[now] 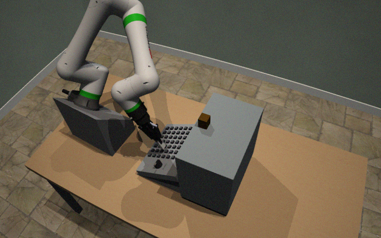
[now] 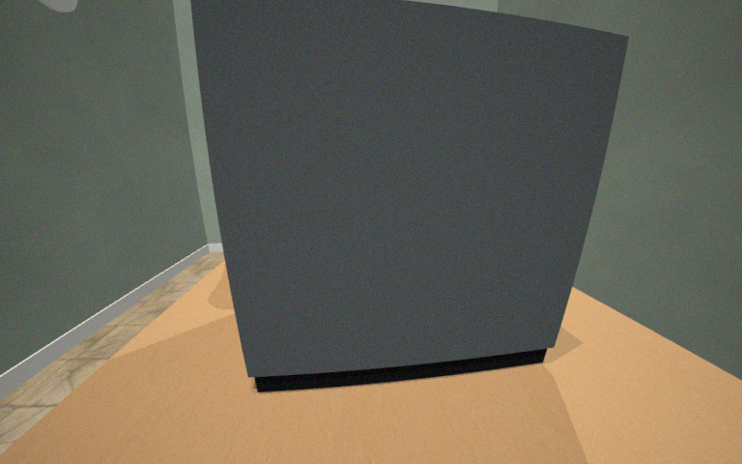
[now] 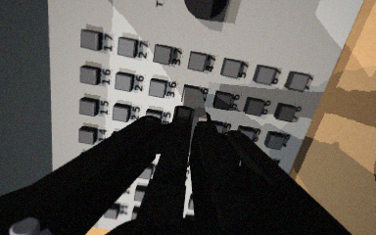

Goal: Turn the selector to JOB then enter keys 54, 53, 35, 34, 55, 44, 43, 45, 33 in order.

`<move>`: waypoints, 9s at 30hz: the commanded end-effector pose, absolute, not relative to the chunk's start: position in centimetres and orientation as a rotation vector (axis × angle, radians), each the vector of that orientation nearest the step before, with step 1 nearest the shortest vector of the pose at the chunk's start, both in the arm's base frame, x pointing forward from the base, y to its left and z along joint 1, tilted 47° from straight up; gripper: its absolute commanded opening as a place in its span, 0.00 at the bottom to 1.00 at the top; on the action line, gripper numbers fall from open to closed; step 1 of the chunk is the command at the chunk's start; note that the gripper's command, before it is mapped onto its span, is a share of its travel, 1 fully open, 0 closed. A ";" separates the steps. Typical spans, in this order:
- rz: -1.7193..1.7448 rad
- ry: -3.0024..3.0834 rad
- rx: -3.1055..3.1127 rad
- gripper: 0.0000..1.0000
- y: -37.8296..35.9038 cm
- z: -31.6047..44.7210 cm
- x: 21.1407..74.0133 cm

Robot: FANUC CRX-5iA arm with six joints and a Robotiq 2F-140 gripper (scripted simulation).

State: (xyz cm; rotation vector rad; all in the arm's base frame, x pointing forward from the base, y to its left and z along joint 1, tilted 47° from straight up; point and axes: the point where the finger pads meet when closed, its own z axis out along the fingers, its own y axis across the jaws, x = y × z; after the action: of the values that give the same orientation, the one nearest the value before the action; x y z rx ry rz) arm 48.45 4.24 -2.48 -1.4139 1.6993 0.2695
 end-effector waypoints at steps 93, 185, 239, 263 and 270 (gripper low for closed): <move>0.269 1.700 -1.413 0.00 6.3 -4.4 50.0; 0.269 1.700 -1.413 0.00 8.9 2.6 52.1; 0.269 1.700 -1.413 0.00 9.7 1.9 52.7; 0.269 1.700 -1.413 0.00 9.9 1.7 52.8; 0.269 1.700 -1.413 0.00 9.9 1.7 52.8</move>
State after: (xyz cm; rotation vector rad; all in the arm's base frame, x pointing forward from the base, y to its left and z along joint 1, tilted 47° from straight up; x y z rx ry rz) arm 52.73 9.86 1.75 -1.4137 1.6998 0.2691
